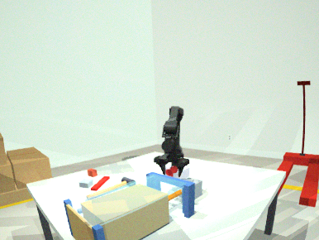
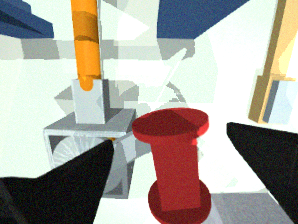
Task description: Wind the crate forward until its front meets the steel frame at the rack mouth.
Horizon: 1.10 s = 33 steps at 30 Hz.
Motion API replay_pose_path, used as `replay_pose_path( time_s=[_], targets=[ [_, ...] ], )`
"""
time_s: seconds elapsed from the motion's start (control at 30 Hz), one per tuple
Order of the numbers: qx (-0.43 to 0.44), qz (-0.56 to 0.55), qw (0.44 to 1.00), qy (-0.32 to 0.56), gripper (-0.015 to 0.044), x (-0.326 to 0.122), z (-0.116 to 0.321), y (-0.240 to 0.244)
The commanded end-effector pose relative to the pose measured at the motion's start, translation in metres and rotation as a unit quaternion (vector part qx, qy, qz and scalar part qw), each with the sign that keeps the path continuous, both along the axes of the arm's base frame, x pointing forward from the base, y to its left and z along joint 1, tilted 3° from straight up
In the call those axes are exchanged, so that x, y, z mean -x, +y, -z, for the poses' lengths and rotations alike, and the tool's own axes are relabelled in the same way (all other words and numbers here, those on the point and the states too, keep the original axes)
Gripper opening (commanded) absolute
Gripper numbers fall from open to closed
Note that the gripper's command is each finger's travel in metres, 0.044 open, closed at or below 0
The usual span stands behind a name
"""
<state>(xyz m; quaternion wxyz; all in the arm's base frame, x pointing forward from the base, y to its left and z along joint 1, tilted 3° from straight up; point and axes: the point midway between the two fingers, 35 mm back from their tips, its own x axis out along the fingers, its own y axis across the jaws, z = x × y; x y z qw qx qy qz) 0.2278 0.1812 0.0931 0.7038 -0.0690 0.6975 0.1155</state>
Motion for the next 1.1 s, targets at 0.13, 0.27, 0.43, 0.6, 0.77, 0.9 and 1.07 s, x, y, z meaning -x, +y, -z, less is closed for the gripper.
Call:
replay_pose_path(
  time_s=[0.13,0.27,0.43,0.6,0.77,0.9,1.07],
  targets=[
    [0.0,0.002,1.0,0.006,0.044,0.0029,0.0064,-0.0006],
    [0.0,0.0,1.0,0.001,0.0335,0.0006,0.0032,-0.0002],
    [0.0,0.0,1.0,0.001,0.0204,0.0006,0.0032,-0.0002],
    [0.0,0.0,1.0,0.001,0.0072,0.0006,0.0032,-0.0002],
    [0.0,0.0,1.0,0.001,0.0,0.0006,0.0032,-0.0002],
    [0.0,0.0,1.0,0.001,0.0,0.0006,0.0032,-0.0002],
    [0.0,0.002,1.0,0.006,0.0,0.0029,0.0064,-0.0006]
  ],
)
